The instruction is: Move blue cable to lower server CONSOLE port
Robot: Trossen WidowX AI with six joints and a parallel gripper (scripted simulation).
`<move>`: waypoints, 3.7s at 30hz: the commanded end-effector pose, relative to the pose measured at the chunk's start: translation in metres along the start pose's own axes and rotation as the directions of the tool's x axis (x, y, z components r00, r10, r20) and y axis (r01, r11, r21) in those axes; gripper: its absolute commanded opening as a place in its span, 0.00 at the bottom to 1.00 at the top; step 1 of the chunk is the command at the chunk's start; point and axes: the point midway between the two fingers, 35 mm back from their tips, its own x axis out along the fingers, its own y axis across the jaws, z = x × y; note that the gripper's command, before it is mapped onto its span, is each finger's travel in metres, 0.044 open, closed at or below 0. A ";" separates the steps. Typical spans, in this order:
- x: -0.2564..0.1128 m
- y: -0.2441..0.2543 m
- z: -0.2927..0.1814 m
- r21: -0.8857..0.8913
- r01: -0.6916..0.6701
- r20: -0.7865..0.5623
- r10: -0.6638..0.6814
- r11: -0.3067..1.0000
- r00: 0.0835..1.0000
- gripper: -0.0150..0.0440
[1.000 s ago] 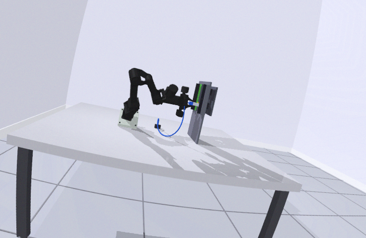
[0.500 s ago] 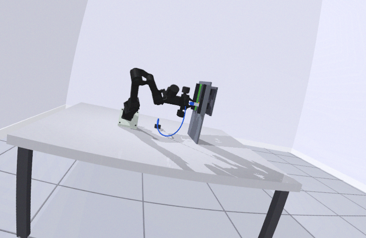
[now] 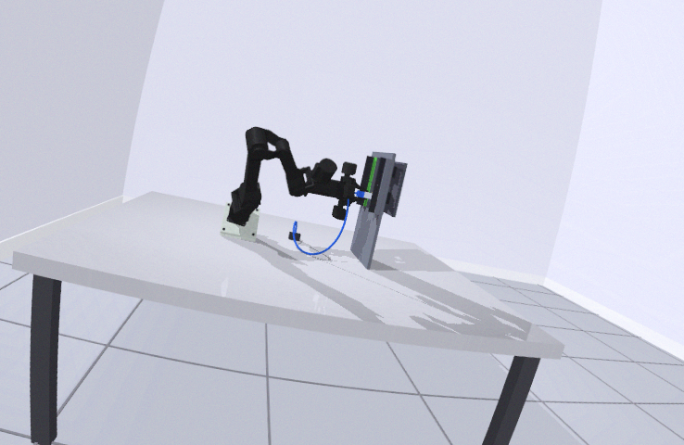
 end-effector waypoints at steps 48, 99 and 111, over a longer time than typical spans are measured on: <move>0.011 0.003 0.003 -0.005 -0.014 0.004 0.014 1.000 1.000 0.25; 0.020 0.003 0.006 -0.006 -0.018 0.005 0.018 1.000 1.000 0.25; 0.022 0.003 0.006 -0.006 -0.018 0.005 0.018 1.000 1.000 0.25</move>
